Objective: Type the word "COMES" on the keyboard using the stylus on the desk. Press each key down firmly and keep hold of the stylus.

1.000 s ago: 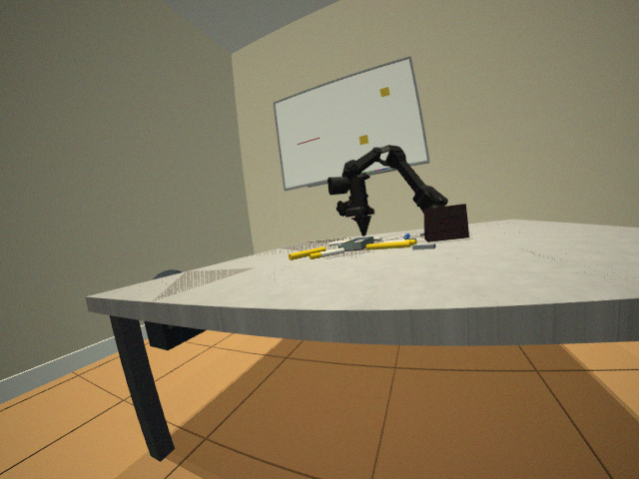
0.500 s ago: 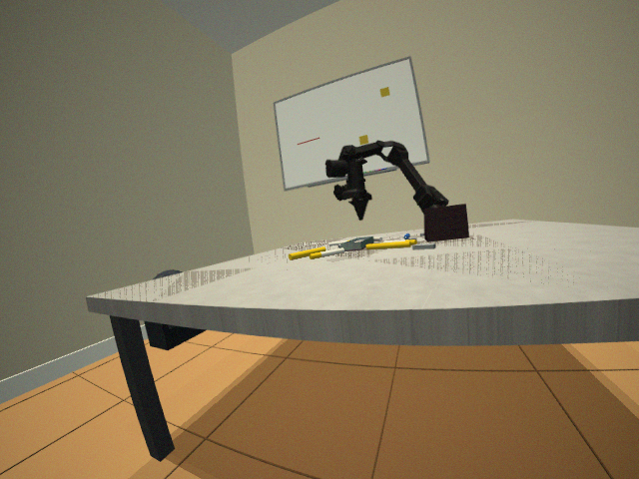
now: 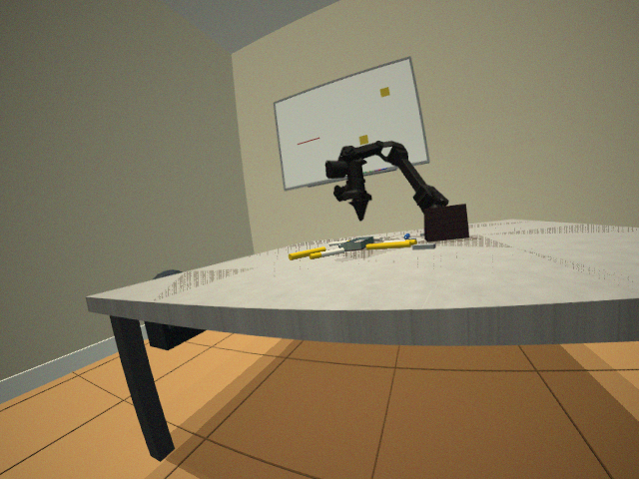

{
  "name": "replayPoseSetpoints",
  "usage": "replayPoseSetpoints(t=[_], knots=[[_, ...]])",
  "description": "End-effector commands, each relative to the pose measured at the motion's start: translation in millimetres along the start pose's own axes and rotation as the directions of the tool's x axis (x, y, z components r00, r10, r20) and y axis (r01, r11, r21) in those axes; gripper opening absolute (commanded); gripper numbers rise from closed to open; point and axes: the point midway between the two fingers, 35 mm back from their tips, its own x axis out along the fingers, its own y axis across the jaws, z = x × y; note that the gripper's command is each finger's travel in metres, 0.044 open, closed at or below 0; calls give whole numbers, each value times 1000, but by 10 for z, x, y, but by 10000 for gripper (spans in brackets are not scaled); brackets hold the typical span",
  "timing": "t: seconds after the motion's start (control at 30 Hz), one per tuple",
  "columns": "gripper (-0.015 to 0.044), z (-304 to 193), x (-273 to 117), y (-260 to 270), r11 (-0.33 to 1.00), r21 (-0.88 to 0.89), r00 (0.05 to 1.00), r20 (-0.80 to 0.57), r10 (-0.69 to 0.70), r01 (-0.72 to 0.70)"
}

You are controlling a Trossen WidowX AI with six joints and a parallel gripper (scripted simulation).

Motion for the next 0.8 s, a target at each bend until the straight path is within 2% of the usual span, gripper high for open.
replayPoseSetpoints(t=[0.0, 0.17, 0.27, 0.37, 0.5, 0.63, 0.77], knots=[[0, 0, 0, 0, 1000, 0, 1000, 0, 0, 0], [0, 0, 0, 0, 1000, 0, 1000, 0, 0, 0], [79, 1, 3, -19, 1000, -9, 1000, -4, 3, -3], [150, 1, 53, -287, 988, -140, 997, -57, 52, -60], [150, -65, 139, -725, 920, -348, 982, -125, 143, -178], [150, -206, 217, -1119, 799, -530, 958, -162, 235, -286], [150, -353, 266, -1377, 681, -651, 938, -170, 301, -336]])
